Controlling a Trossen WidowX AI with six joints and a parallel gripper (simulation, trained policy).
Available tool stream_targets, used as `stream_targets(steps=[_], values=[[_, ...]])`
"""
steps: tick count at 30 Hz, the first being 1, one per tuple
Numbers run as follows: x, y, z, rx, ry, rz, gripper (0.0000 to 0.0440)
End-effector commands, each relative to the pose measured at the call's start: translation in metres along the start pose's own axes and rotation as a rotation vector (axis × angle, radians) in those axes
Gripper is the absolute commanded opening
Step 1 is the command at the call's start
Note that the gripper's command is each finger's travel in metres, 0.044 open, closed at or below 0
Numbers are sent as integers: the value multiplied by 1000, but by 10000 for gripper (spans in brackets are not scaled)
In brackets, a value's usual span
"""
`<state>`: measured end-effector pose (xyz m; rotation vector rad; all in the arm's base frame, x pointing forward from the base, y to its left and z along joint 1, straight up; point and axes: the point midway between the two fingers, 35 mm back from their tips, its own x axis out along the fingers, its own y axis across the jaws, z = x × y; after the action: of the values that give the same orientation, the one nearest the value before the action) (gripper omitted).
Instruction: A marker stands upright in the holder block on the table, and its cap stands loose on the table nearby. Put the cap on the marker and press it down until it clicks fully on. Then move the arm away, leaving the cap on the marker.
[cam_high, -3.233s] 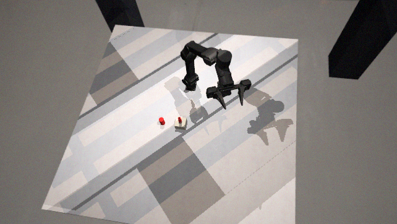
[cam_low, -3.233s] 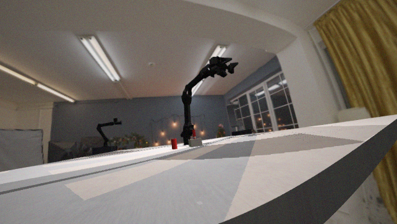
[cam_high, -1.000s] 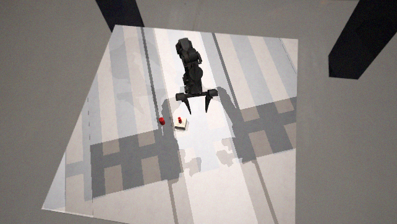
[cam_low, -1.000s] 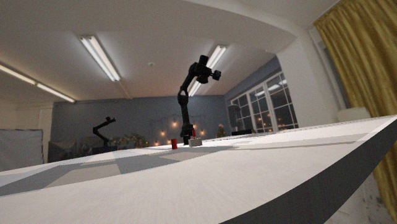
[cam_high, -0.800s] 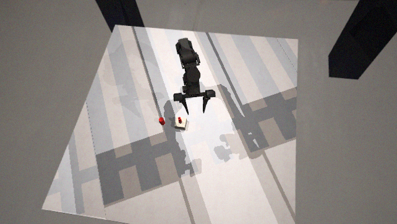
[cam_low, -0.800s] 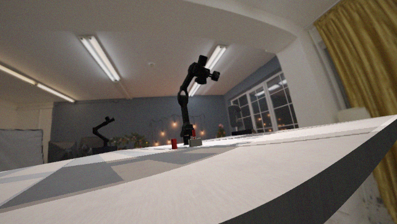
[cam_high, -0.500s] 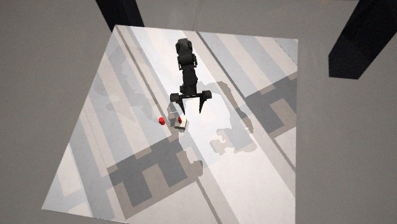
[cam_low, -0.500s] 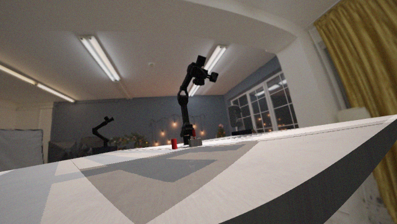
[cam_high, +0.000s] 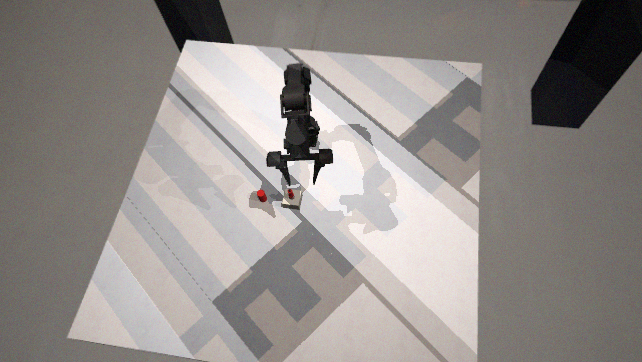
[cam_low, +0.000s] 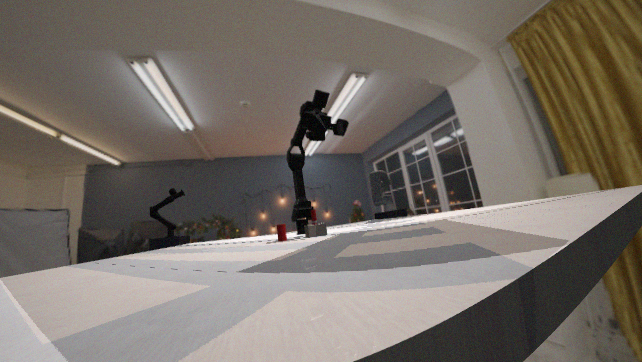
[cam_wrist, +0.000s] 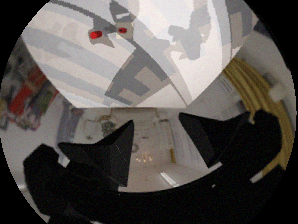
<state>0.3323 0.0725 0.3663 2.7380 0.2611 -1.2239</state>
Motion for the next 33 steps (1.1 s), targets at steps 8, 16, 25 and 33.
stream_targets(steps=[8,16,25,33], values=[[10,16,14,28,-78,9,331],[16,29,25,53,-133,18,331],[23,44,36,82,-193,28,330],[29,58,46,107,-244,35,329]])
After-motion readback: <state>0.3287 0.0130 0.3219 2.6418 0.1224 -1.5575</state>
